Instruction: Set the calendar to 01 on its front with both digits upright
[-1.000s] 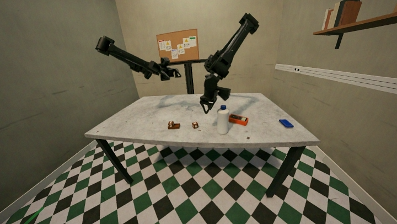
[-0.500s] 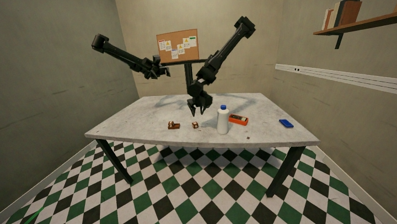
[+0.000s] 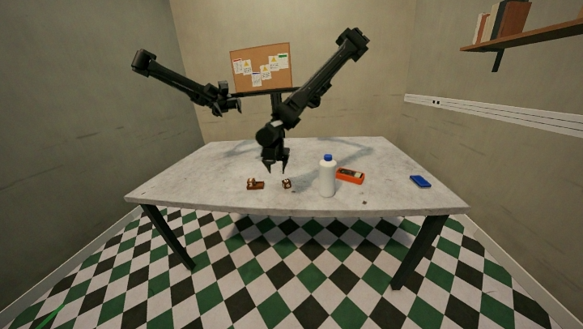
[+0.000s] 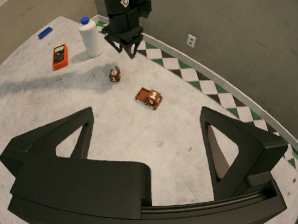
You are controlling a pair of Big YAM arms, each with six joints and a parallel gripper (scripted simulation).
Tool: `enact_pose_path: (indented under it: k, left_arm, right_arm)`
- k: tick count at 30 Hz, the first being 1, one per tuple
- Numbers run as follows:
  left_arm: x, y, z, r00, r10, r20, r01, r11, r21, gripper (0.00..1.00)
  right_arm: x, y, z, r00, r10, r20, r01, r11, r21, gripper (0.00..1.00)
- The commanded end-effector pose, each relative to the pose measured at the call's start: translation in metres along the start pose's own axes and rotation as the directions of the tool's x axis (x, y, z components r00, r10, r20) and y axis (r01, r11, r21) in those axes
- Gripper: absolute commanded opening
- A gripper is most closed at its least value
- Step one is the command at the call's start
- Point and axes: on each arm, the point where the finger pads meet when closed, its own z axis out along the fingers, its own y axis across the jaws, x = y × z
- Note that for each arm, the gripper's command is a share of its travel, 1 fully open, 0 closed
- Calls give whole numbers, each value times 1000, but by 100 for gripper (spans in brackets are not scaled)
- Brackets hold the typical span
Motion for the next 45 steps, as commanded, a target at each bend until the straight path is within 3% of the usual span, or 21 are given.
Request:
enact_pose_path:
  k: [1,6,11,20,22,28,32,33,35,40,45]
  left_arm:
    - [-6,-19,9,970,243,18,-243,970,-3,55]
    - [-5,-27,15,929,369,14,-369,929,-12,55]
    - [-4,-63,15,799,600,24,-600,800,-21,55]
    - [2,-94,32,520,854,-3,-853,520,-43,55]
    - [2,-94,32,520,854,-3,-853,520,-43,55]
    - [12,-135,30,237,971,-11,-970,236,-53,55]
    - [35,-145,38,100,994,-45,-995,99,-30,55]
    - [44,-136,50,88,994,-68,-996,87,-12,55]
    - [46,-137,51,95,993,-72,-995,94,-11,55]
    - [31,-133,43,139,988,-64,-990,137,-33,55]
    - [31,-133,43,139,988,-64,-990,137,-32,55]
  right_arm:
    - [-3,0,-10,1000,20,10,-20,1000,4,100]
    - [5,-7,-12,1000,25,-14,-24,999,22,100]
    - [3,-14,-19,999,32,-14,-31,999,39,100]
    - [9,-11,-18,999,19,-31,-18,999,36,100]
    - [9,-11,-18,999,19,-31,-18,999,36,100]
    - [9,-11,-18,999,19,-31,-18,999,36,100]
    - [9,-11,-18,999,19,-31,-18,999,36,100]
    - [9,-11,-18,999,19,-31,-18,999,36,100]
    - [10,-10,-17,999,12,-34,-11,999,32,100]
    - [10,-10,-17,999,12,-34,-11,999,32,100]
    - [10,-10,-17,999,12,-34,-11,999,32,100]
